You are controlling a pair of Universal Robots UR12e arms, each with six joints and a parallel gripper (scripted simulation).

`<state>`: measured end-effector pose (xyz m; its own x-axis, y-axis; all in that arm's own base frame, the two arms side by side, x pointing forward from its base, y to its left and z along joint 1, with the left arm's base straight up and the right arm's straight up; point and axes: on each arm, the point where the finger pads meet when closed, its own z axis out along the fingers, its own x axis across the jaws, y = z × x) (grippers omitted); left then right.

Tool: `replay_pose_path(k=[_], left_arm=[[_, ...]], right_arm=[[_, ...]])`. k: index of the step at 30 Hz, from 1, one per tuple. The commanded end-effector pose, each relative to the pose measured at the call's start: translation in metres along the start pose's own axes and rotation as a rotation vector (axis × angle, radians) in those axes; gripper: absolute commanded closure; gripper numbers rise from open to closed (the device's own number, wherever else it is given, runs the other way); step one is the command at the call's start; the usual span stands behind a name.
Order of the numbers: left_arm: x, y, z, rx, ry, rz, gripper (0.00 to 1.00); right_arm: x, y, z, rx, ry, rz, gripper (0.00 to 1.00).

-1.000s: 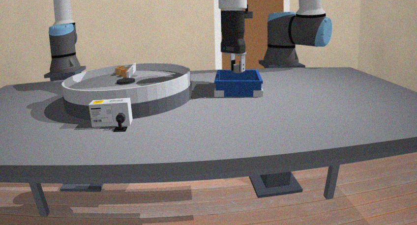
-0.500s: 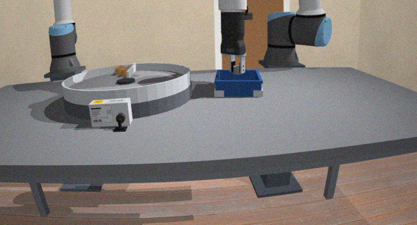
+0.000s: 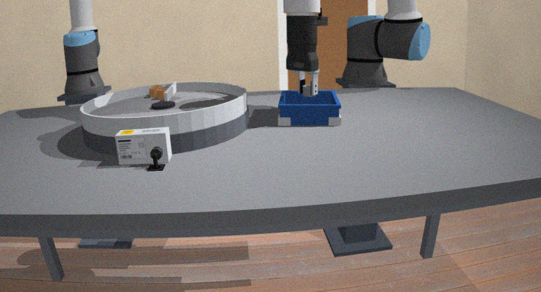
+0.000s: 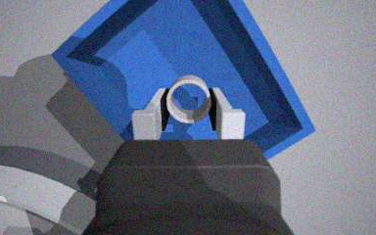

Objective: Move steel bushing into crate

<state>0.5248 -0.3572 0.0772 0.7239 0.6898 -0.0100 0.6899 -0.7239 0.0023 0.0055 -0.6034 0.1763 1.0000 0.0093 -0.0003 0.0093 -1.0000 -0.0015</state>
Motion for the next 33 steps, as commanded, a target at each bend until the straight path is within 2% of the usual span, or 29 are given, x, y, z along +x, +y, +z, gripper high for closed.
replay_pose_path(k=[1, 14, 33], left_arm=[[0.0, 0.001, -0.001, -0.002, 0.0, 0.0, 1.0], [0.0, 0.001, 0.002, -0.002, 0.0, 0.0, 1.0], [0.0, 0.001, 0.03, -0.002, 0.0, 0.0, 1.0]], right_arm=[[0.0, 0.001, -0.001, -0.002, 0.0, 0.0, 0.0], [0.0, 0.001, -0.001, -0.002, 0.0, 0.0, 0.0], [0.0, 0.001, -0.001, -0.002, 0.0, 0.0, 0.0]])
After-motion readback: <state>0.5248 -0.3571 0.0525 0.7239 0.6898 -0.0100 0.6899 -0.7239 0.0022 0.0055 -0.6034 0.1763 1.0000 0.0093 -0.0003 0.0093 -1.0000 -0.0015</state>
